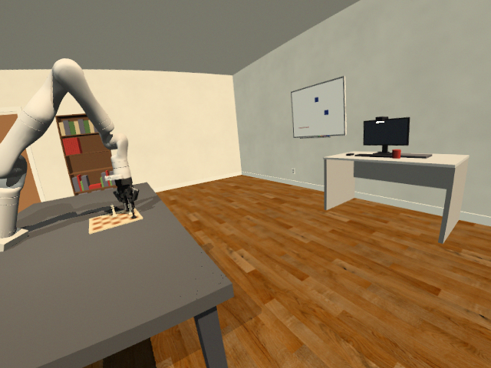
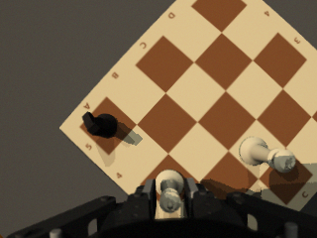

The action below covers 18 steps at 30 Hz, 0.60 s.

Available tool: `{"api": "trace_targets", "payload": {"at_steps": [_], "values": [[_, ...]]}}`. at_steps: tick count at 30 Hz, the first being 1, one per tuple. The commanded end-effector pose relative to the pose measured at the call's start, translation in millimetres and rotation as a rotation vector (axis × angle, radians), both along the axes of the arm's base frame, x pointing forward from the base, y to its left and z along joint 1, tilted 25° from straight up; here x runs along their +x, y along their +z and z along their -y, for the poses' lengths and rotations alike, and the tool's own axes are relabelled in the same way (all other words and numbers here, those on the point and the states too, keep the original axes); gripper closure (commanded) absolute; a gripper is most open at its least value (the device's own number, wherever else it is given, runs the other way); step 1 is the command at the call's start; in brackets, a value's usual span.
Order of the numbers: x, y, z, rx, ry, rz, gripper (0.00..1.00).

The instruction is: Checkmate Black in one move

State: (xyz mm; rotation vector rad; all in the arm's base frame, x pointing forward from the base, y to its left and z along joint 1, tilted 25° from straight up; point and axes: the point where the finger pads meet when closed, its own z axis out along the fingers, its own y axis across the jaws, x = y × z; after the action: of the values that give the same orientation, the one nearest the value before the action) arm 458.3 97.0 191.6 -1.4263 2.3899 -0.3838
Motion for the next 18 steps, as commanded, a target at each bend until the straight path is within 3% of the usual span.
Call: {"api": "trace_targets", "payload": {"at_steps": [1,2,3,18], "values": [[0.2,0.7,-0.2,0.000,0.000,0.002,0.67],[0.2,0.7,-0.2,0.000,0.000,0.002,0.67],[0.2,0.7,-0.2,0.000,0.000,0.002,0.59],[-0.9,3.1,-0.4,0.000,0.000,0.002,0.59]]}}
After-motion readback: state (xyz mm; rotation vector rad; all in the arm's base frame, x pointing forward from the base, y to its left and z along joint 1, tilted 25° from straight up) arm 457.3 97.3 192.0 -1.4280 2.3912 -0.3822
